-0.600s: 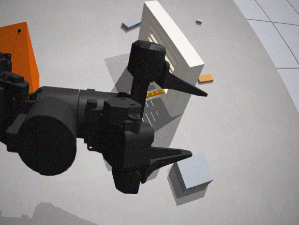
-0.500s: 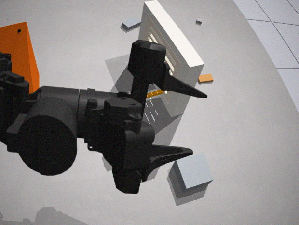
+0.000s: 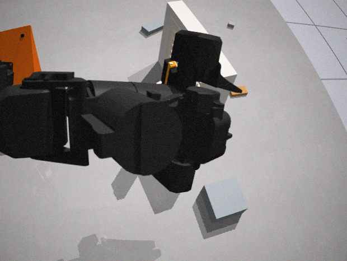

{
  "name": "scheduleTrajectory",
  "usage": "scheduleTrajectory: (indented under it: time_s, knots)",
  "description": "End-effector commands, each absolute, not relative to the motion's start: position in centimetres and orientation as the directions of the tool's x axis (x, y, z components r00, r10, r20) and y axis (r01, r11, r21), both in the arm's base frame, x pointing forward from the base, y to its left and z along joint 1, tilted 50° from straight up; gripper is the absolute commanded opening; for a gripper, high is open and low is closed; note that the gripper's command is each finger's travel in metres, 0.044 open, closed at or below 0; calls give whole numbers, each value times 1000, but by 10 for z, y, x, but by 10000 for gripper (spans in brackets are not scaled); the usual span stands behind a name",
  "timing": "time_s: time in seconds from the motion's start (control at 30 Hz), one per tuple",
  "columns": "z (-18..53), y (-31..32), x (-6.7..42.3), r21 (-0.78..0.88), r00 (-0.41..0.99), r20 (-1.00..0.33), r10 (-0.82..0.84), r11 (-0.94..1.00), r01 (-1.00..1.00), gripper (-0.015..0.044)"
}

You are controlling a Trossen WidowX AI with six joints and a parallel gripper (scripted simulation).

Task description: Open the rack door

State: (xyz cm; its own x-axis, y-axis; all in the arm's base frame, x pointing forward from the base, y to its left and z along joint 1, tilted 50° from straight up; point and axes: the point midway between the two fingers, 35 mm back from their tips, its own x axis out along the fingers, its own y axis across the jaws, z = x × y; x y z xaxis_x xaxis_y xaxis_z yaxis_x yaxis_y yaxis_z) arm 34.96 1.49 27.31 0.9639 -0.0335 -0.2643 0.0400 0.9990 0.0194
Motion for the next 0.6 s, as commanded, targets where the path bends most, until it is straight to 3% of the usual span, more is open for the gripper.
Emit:
scheduleTrajectory:
  time_s: [0.0, 0.57]
  knots:
    - [254, 23, 357, 2, 927, -373, -43, 999, 47, 283]
    - [184, 54, 361, -176, 665, -727, -172, 982, 61, 283]
